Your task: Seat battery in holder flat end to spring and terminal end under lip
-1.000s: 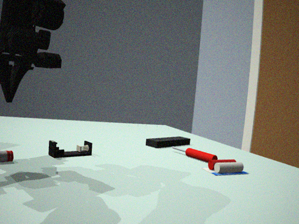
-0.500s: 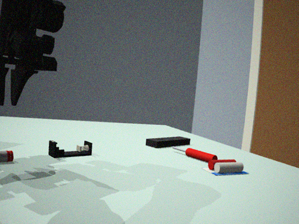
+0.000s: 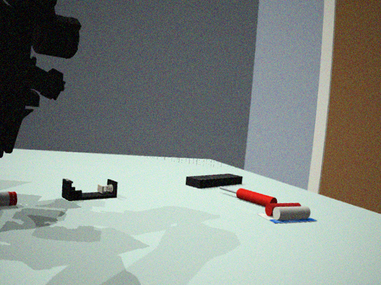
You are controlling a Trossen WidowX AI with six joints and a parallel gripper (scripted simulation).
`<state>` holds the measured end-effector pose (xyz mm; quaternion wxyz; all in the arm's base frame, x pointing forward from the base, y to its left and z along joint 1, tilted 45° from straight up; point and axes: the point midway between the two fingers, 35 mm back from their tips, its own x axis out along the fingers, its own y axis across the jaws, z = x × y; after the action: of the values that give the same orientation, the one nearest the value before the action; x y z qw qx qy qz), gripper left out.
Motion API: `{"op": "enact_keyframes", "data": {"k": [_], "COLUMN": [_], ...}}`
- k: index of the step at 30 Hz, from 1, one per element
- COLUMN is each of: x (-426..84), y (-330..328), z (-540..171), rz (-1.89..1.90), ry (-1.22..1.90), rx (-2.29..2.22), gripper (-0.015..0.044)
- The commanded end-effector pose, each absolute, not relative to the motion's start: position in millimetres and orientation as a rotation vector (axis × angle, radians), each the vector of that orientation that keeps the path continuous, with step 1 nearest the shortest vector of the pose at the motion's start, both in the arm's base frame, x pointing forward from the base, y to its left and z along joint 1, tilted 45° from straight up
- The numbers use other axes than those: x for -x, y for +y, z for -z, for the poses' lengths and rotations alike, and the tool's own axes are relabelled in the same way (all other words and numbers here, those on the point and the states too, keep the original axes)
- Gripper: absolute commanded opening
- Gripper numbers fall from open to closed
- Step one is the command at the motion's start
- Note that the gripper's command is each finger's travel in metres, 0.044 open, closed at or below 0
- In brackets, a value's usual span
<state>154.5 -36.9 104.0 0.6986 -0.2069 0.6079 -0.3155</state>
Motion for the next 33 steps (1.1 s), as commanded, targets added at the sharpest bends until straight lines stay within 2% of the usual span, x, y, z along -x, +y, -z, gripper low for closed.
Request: {"op": "enact_keyframes", "data": {"k": [1,33], "x": [-145.2,-148.4], "y": [-56.5,-75.3], "z": [-87.7,-67.0], "rz": [0.332,0.326], "ry": [1.546,1.546], "rx": [0.908,0.904], "gripper": [0.0229,0.0229]}}
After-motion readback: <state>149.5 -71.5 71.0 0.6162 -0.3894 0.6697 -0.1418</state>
